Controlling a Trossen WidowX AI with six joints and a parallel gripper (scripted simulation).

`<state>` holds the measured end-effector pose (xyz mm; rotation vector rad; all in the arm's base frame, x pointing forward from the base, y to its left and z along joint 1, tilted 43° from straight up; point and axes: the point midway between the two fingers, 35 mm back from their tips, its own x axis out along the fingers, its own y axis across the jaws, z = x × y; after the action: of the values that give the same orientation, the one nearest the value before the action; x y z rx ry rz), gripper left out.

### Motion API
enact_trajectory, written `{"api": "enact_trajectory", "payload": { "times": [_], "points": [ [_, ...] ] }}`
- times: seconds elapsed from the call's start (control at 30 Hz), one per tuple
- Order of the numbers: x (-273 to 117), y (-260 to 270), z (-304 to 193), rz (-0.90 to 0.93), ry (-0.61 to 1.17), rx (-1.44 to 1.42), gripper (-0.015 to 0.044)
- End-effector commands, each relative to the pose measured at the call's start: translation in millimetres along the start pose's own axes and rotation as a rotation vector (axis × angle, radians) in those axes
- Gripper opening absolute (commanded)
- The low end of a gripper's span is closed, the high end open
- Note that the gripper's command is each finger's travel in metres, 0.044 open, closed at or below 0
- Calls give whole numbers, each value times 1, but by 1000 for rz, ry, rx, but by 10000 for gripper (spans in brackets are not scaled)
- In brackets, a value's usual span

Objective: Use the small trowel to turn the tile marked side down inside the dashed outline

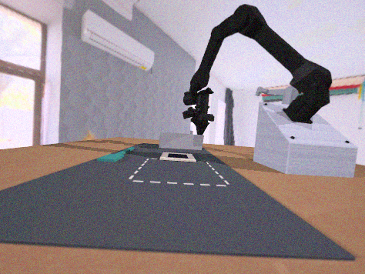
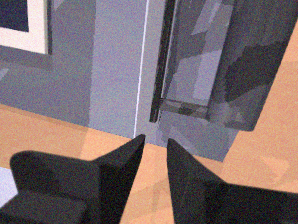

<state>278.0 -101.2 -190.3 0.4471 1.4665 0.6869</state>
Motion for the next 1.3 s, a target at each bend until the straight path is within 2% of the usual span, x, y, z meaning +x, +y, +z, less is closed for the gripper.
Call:
{"api": "enact_trajectory", "payload": {
  "times": [0.0, 0.77, 0.9, 1.27],
  "points": [
    [2, 9, -1, 10, 1, 6, 100],
    [1, 33, 0, 6, 3, 2, 100],
    [1, 33, 0, 6, 3, 2, 0],
    [1, 33, 0, 6, 4, 2, 0]
  ]
}}
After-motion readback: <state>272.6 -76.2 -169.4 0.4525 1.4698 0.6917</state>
